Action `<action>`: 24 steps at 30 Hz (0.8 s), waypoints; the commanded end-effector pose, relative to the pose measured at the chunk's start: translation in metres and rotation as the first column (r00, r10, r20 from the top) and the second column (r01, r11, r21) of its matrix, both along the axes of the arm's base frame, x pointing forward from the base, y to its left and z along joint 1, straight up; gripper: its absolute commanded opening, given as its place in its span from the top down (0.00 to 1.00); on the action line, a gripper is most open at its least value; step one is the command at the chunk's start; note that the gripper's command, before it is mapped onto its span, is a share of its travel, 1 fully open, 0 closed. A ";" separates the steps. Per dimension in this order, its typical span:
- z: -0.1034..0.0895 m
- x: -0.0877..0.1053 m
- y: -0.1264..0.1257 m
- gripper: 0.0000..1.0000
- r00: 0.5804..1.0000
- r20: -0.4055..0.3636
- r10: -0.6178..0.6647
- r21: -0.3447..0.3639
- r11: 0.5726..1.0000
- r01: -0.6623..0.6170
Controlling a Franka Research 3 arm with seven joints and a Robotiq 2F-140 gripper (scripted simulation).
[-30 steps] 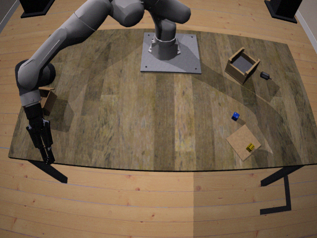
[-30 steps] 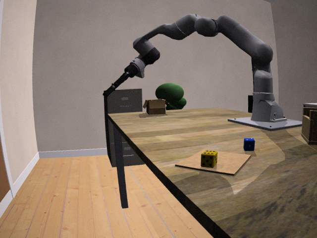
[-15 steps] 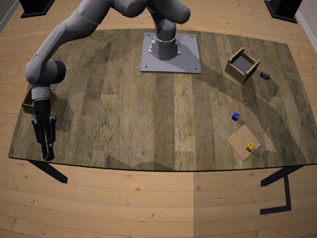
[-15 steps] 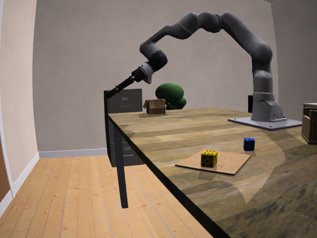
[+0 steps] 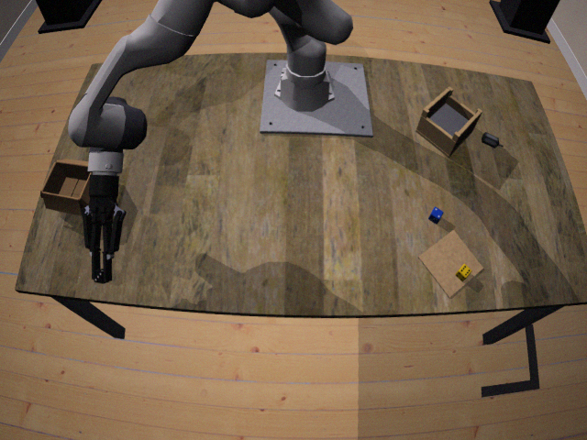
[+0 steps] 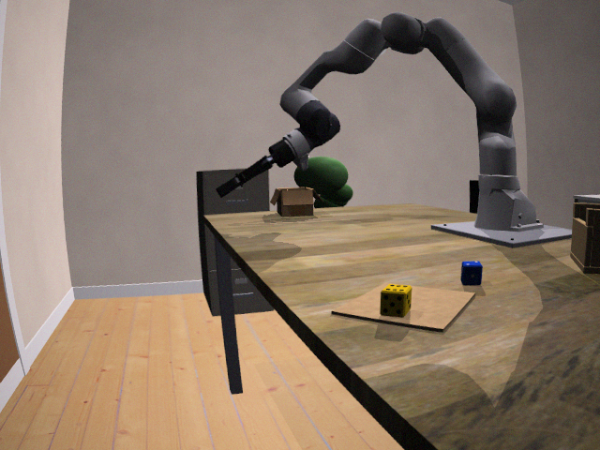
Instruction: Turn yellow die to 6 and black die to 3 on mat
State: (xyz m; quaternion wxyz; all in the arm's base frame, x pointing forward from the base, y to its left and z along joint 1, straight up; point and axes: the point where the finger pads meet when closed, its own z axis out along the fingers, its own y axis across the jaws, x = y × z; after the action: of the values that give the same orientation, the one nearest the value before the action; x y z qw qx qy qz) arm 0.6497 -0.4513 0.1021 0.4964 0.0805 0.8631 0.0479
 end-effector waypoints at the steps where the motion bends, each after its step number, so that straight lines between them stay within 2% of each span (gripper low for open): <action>1: -0.006 -0.009 0.000 0.76 1.000 0.026 0.007 -0.165 0.986 -0.003; 13: -0.011 -0.011 0.000 0.76 1.000 0.025 0.004 -0.166 0.986 0.000; 24: -0.042 -0.011 0.000 0.76 1.000 0.025 0.004 -0.166 0.986 0.000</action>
State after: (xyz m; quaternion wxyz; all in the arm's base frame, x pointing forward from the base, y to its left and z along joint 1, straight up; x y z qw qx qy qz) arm 0.6368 -0.4500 0.0659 0.5066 0.0569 0.8602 -0.0090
